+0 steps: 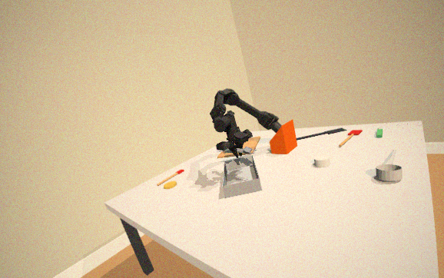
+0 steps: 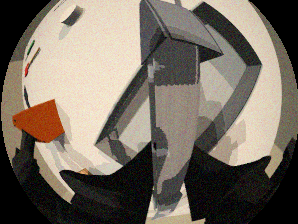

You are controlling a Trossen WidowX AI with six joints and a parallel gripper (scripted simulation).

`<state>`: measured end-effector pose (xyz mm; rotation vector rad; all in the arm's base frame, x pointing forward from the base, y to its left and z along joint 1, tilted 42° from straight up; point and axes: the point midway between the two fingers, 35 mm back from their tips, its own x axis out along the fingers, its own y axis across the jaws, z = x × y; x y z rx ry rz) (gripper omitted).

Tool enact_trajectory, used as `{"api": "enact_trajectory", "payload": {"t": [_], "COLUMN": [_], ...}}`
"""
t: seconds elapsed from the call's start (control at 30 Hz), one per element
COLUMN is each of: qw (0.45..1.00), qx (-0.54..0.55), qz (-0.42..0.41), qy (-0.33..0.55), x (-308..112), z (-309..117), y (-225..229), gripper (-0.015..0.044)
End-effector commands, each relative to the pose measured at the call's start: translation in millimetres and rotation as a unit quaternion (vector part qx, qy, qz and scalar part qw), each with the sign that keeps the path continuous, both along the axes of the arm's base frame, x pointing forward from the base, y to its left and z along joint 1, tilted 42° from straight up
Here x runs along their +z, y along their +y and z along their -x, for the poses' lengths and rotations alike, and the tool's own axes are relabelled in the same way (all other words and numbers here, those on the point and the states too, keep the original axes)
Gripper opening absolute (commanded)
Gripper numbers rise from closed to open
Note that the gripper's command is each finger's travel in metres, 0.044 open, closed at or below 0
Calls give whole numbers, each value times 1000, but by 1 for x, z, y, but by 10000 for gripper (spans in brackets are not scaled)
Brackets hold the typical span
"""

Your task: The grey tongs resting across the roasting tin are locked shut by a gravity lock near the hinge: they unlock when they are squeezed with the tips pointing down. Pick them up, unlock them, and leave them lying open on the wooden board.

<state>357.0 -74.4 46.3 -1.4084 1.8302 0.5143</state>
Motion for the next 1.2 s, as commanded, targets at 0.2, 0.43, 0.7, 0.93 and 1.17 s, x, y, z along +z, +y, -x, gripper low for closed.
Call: {"api": "enact_trajectory", "payload": {"t": [0.2, 0.43, 0.7, 0.93, 1.17], "qw": [981, 942, 874, 794, 699], "qx": [-147, -254, -370, -463, -545], "qz": [16, 29, 43, 55, 65], "qy": [-129, -218, -313, -390, -458], "x": [20, 32, 46, 58, 69], "z": [6, 11, 18, 25, 33], "y": [-15, -28, -42, -53, -64], "gripper": [-150, -150, -150, -150, -150]}}
